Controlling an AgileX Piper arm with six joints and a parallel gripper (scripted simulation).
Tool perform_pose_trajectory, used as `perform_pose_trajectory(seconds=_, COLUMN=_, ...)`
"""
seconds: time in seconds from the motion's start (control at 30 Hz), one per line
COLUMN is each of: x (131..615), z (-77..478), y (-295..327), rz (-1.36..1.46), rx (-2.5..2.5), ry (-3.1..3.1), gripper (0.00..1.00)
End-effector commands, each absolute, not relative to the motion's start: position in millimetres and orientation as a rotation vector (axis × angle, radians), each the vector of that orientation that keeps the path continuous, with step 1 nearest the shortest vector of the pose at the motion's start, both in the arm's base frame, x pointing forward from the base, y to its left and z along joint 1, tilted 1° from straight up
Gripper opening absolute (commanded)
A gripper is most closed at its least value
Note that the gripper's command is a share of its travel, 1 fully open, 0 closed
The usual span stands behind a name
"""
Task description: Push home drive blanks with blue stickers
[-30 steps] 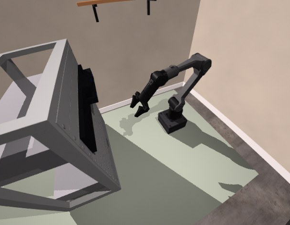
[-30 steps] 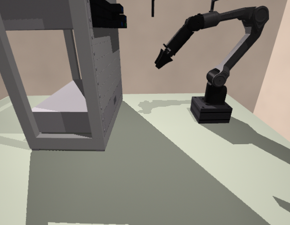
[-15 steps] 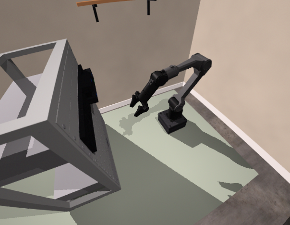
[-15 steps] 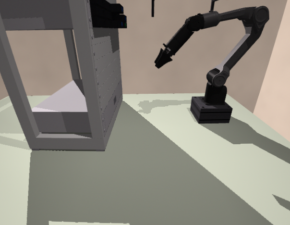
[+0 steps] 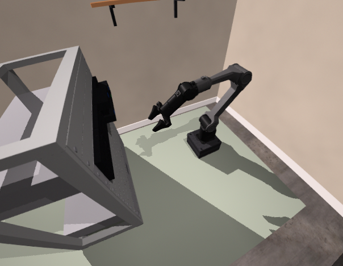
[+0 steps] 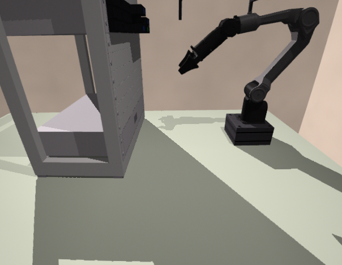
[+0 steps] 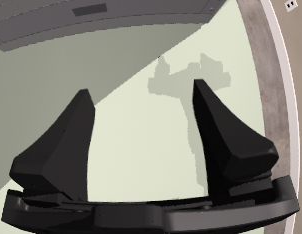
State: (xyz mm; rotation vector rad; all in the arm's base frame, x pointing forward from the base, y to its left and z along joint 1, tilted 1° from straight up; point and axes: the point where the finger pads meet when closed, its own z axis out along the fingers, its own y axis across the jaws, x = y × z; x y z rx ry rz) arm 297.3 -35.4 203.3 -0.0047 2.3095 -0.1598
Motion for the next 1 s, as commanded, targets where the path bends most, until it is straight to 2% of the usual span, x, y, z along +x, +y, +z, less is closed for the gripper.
perform_pose_trajectory(seconds=0.0, x=299.6, z=208.7, y=-41.7, rz=-0.190, rx=-0.009, ry=2.281, gripper=1.00)
perform_pose_trajectory(seconds=0.4, x=315.0, z=266.7, y=-97.9, rz=-0.489, rx=-0.082, ry=2.016, gripper=1.00)
perform_pose_trajectory(seconds=0.97, x=308.3, z=359.5, y=-136.0, rz=-0.910, rx=-0.354, ry=1.619, gripper=1.00)
